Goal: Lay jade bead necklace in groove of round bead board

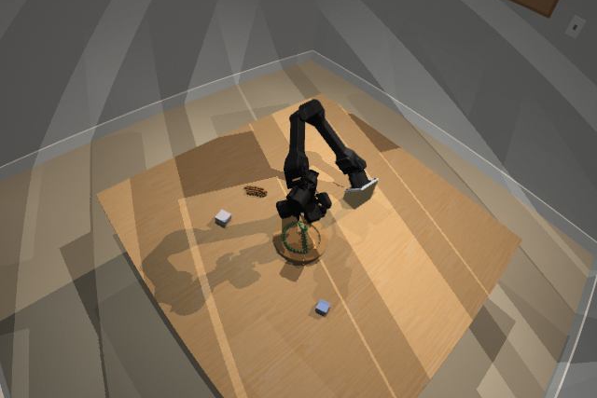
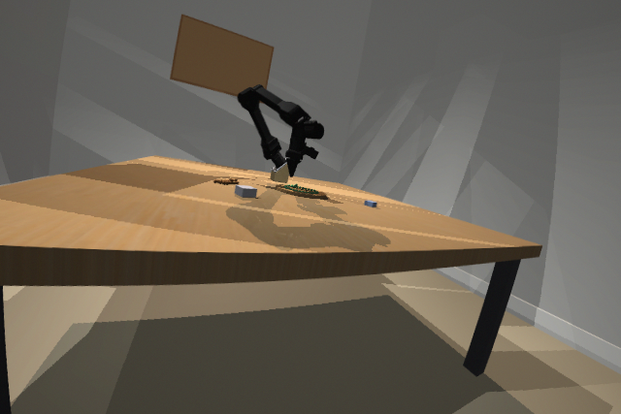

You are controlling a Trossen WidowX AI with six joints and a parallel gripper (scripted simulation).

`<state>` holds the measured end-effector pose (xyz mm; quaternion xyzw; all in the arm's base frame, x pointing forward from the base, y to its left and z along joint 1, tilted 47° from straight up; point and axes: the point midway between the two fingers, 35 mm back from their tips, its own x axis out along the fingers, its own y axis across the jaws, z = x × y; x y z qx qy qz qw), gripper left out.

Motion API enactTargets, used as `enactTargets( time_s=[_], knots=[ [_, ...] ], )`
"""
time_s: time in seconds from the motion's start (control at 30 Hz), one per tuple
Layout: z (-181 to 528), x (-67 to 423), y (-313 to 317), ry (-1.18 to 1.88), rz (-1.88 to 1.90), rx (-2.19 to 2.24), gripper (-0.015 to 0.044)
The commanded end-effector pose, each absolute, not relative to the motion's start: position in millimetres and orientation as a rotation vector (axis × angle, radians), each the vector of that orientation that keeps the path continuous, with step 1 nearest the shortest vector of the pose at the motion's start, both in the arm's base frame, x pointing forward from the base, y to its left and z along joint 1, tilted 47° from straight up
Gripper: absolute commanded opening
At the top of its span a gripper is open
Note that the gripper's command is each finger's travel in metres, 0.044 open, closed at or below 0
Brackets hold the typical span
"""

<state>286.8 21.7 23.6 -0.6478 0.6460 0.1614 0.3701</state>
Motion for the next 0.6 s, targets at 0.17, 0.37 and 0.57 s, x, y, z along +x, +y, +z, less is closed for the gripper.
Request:
enactTargets(
  time_s=[0.17, 0.37, 0.57],
  knots=[
    [14.8, 285.9, 7.6, 1.662, 0.427, -1.684, 0.012],
    [17.6, 287.6, 12.7, 1.655, 0.424, -1.673, 0.012],
    [11.3, 288.3, 5.5, 1.657, 0.425, -1.676, 0.012]
  ],
)
